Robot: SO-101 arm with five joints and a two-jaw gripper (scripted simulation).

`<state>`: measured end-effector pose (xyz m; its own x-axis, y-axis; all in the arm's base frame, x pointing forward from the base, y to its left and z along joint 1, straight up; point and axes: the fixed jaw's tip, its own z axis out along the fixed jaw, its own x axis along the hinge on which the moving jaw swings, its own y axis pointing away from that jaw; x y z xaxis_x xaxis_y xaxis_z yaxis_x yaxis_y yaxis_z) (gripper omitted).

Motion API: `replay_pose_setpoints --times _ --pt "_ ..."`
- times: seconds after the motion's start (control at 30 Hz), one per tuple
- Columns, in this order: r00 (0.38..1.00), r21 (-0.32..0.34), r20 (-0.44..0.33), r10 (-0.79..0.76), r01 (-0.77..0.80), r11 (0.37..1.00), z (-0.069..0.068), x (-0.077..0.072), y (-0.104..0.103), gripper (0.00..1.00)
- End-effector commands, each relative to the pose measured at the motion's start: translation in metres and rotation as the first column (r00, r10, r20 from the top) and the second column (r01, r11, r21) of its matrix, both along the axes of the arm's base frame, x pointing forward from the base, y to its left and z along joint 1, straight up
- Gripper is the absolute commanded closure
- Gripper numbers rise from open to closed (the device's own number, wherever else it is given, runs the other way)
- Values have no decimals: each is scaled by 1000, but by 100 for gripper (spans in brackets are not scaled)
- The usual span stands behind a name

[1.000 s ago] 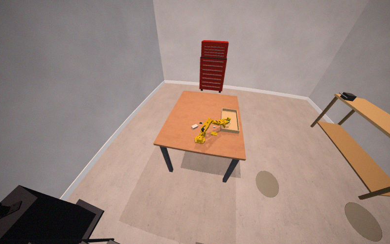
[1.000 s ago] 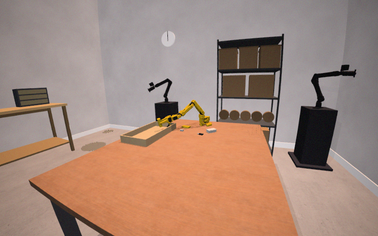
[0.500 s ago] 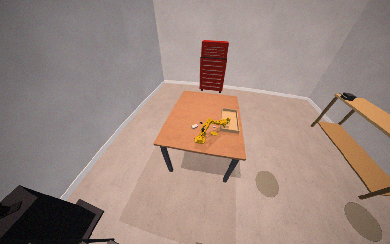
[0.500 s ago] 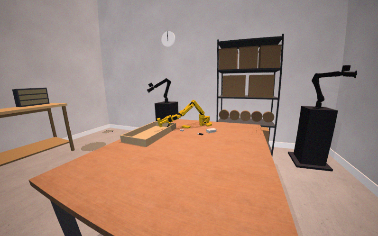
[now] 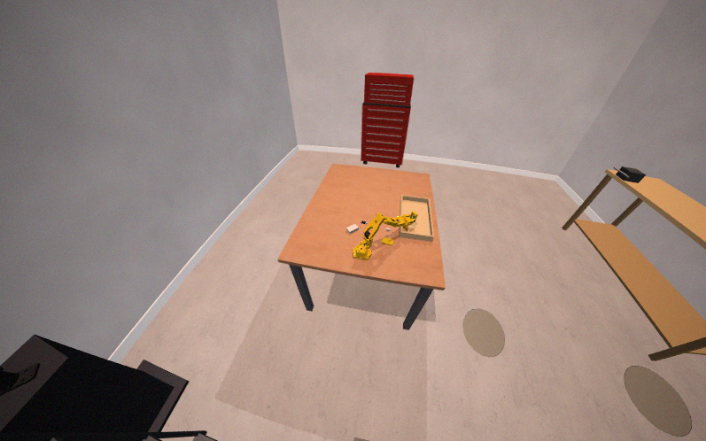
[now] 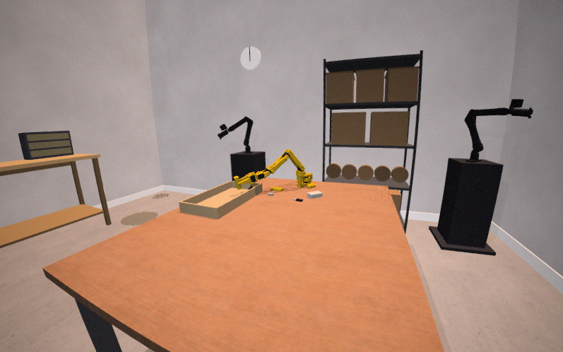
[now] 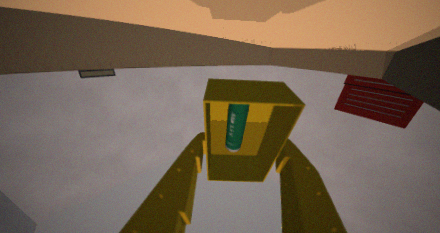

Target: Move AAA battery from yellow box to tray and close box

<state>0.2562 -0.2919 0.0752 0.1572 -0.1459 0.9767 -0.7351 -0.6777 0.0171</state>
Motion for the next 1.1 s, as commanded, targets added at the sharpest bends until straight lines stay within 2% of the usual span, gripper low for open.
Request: replay_pose_setpoints --times 0.0,0.53,1.07 --pt "998 -48 61 9 -6 999 17 6 -1 78" --pt "989 -139 150 19 2 990 24 10 -5 78" --pt "987 -146 157 20 3 989 25 11 -6 78"
